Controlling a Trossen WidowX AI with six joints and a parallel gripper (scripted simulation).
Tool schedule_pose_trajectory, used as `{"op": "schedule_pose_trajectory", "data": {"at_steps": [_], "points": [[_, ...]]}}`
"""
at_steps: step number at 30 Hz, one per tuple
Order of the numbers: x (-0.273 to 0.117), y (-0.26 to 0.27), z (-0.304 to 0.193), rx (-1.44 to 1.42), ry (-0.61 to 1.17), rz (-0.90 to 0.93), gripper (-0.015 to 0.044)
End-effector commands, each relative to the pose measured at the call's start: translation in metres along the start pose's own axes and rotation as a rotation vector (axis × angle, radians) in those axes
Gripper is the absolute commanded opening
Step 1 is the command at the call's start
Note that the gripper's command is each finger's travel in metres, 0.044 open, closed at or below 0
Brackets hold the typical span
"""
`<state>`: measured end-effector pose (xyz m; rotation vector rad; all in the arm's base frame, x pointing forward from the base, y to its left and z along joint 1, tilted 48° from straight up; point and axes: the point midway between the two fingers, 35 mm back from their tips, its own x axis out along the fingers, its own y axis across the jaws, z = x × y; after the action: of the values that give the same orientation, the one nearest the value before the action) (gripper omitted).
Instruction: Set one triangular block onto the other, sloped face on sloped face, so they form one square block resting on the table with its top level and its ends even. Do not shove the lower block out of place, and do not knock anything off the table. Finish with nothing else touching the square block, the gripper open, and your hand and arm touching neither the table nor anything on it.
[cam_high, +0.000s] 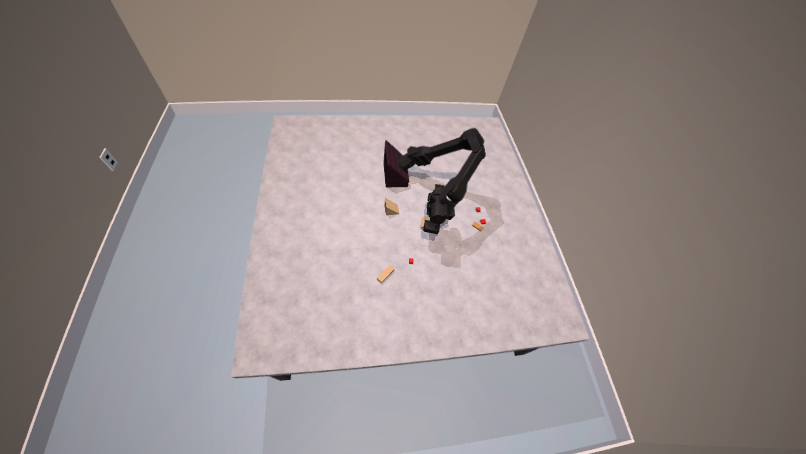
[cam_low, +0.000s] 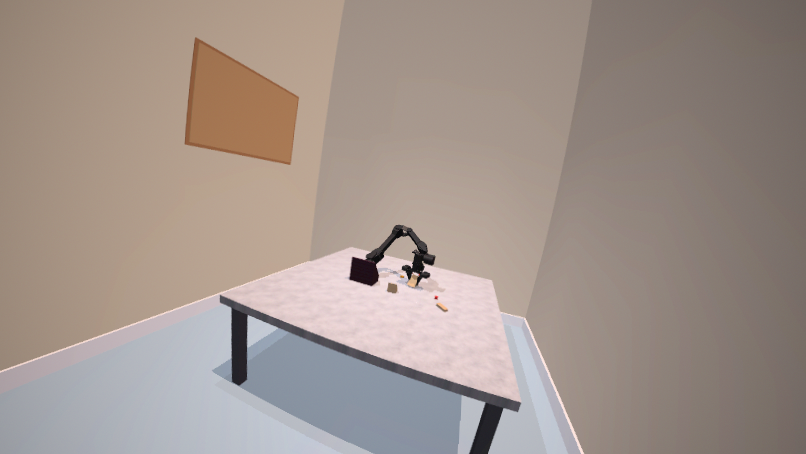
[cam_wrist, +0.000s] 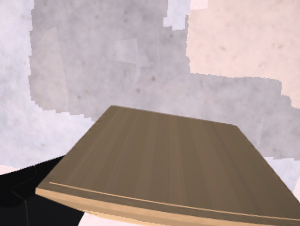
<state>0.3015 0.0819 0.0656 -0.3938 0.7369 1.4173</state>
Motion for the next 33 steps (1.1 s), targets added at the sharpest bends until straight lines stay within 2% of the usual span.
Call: {"op": "schedule_pose_trajectory", "data": {"at_steps": [1,12,33], "points": [[-0.0161,-0.003,-0.001,-0.007,0.003,-0.017,0.0],[-0.0145,-0.0025,-0.0004,0.083,-0.002,-0.014,0.0],[-0.0141,-0.0016,0.0001,0.663,-0.008,-0.012,0.0]]}}
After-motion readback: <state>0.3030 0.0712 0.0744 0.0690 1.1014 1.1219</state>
